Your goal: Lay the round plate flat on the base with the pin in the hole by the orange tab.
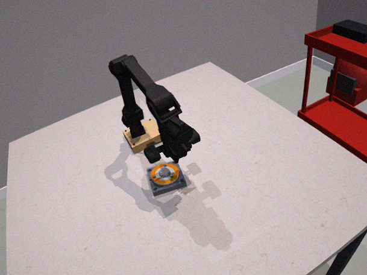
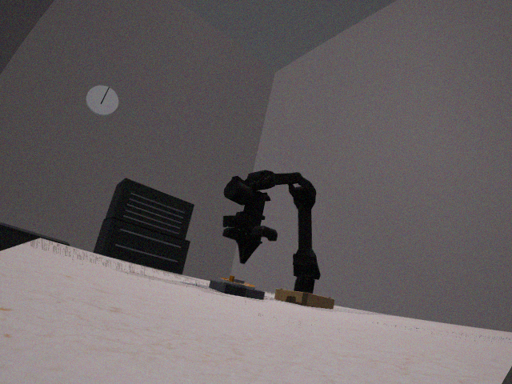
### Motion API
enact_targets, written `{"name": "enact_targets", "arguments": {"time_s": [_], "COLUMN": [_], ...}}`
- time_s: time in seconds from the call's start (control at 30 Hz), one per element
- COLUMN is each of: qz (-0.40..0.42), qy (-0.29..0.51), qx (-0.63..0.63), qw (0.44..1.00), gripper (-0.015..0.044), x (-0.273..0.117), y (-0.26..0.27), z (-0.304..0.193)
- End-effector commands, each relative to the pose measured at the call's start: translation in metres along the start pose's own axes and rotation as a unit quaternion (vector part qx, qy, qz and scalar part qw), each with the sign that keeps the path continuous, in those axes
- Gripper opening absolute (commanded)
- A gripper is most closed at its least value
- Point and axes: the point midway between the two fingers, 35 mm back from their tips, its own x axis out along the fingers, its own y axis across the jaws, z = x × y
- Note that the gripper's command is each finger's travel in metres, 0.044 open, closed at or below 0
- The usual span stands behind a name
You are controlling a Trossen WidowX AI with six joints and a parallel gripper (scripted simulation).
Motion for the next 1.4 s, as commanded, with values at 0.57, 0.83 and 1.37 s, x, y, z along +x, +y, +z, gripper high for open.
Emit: {"name": "enact_targets", "arguments": {"time_s": [0.57, 0.83, 1.37], "qz": [-0.004, -0.005, -0.005], "qy": [0.002, 0.002, 0.002], "qx": [-0.001, -0.001, -0.001], "qw": [1.000, 1.000, 1.000], "gripper": [0.0000, 0.0000, 0.0000], "x": [0.047, 0.048, 0.048], "y": [-0.009, -0.017, -0.019], "z": [0.004, 0.014, 0.016]}}
